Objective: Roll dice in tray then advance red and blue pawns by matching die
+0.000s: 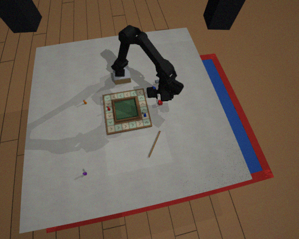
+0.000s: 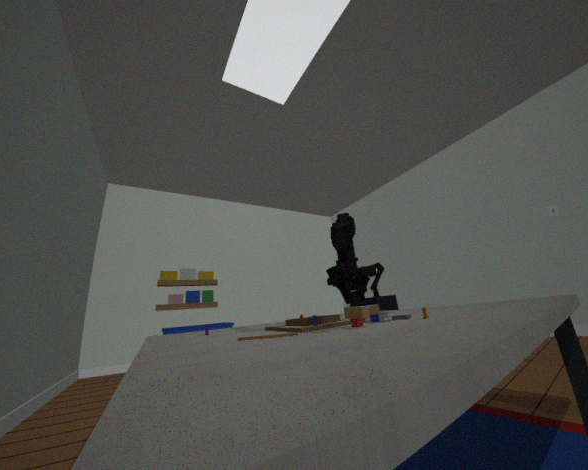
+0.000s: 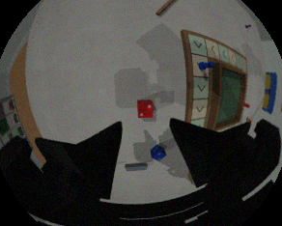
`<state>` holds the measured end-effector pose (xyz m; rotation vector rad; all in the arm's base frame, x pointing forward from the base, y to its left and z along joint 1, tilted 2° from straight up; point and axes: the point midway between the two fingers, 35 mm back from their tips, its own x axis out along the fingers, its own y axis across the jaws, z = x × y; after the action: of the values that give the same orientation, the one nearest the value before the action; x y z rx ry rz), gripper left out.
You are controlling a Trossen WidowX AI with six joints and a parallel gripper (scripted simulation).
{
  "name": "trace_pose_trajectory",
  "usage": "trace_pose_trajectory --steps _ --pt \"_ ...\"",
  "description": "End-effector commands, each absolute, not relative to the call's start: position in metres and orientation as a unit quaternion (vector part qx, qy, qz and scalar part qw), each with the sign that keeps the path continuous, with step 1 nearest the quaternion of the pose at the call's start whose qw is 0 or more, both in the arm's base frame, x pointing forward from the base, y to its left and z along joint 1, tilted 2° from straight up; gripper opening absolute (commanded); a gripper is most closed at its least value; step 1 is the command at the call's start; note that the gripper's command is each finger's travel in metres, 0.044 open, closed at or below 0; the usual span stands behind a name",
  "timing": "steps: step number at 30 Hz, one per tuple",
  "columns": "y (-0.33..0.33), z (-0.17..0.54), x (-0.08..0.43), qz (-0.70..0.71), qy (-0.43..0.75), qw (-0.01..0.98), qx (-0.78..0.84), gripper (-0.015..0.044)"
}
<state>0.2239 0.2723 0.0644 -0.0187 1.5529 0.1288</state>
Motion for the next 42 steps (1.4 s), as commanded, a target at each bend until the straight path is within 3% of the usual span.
trace_pose_trajectory --steps 1,32,37,42 --pt "0.271 0.050 0.223 0.050 0.703 0.710 -0.011 0.0275" --pt "0.273 0.003 0.224 0.050 0.703 0.710 -0.011 0.0275" --pt "0.273 0.003 0.224 0.050 0.703 0.710 -0.011 0.0144" --pt "0.273 0.003 0.224 0.050 0.703 0.710 -0.011 0.0110"
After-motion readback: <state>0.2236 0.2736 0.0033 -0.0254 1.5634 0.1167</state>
